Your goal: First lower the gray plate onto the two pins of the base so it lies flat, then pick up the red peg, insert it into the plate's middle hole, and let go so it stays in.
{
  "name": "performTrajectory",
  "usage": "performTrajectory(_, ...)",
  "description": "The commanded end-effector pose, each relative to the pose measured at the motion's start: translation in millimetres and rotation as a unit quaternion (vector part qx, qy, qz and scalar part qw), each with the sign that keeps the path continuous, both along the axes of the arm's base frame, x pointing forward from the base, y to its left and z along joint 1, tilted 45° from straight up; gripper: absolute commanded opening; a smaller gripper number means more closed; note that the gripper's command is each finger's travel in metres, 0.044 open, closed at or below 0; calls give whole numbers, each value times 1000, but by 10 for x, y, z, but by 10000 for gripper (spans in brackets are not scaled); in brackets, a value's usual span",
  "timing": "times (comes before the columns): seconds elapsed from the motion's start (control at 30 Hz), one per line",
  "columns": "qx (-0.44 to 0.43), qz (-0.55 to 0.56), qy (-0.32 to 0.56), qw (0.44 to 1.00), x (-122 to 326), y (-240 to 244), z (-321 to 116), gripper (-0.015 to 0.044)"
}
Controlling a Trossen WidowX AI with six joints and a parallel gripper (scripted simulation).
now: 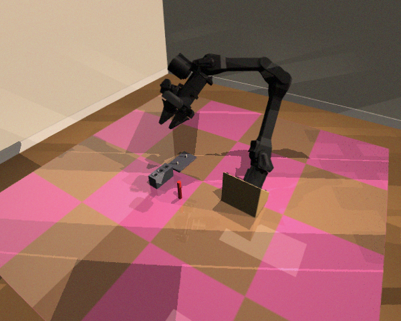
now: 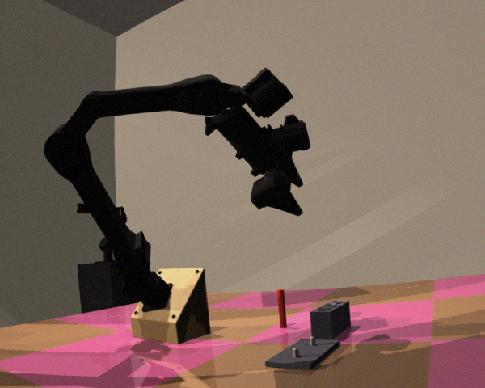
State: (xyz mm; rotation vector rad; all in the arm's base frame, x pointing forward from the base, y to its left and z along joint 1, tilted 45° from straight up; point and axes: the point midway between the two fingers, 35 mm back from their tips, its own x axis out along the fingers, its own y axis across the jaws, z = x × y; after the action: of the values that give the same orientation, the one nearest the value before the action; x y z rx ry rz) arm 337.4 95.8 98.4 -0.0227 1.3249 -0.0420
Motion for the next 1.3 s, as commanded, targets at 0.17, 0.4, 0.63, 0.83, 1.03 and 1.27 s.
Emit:
performTrajectory(0.17,-262,413,302,819,164,-351,-761,440)
performTrajectory(0.4,-285,518,389,707,311,-411,-979,440)
performTrajectory(0.63,-285,518,389,707,306,-422,-967,440)
performTrajectory(0.83,-285,518,389,707,284,-561,-1102,440)
performTrajectory(1.03,-286,517,390,706,177,-894,-1401,440)
performTrajectory(1.27,-286,517,390,706,152,-996,-1509,440)
